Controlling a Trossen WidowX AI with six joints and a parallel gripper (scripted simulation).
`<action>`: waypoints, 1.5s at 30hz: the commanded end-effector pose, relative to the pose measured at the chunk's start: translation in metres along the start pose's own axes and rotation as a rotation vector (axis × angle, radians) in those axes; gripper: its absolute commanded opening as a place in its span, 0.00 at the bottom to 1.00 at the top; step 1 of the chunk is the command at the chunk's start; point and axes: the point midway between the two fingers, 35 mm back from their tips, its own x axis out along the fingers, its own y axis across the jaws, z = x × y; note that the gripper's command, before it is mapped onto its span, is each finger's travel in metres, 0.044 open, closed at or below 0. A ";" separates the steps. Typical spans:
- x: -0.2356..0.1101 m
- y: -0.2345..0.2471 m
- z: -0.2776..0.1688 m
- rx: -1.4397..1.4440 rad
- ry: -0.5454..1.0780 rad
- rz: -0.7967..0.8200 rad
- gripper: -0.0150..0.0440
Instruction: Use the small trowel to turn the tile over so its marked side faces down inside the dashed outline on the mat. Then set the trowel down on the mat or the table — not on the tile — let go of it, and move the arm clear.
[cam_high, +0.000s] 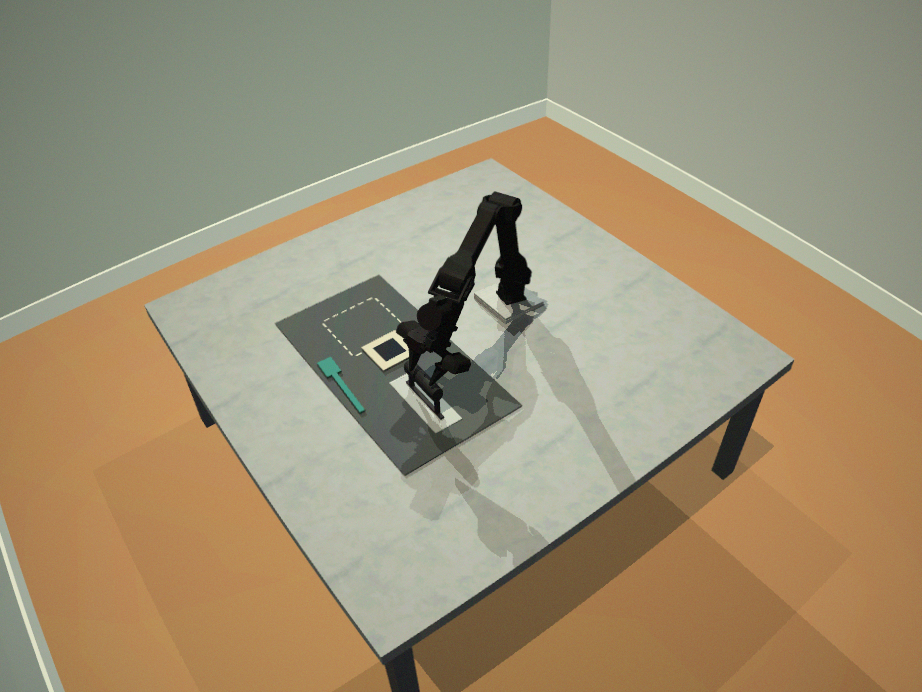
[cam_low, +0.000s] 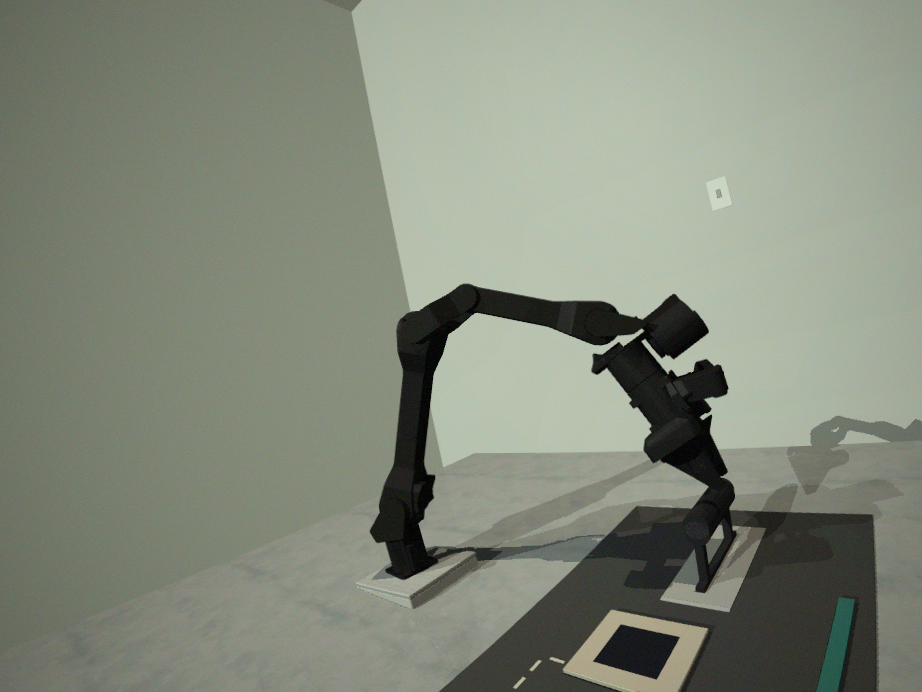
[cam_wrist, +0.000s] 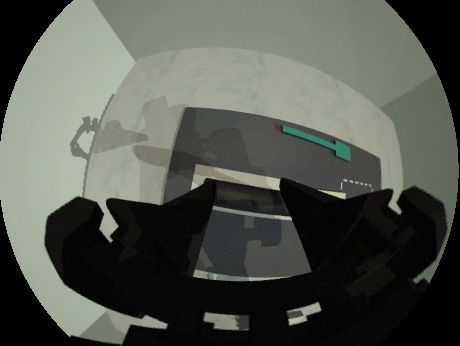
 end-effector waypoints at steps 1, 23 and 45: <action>0.000 0.000 -0.005 -0.151 -0.040 -0.011 0.76; 0.000 -0.011 -0.030 -0.873 -0.186 -0.156 0.76; -0.002 -0.021 -0.057 -1.357 -0.221 -0.325 0.76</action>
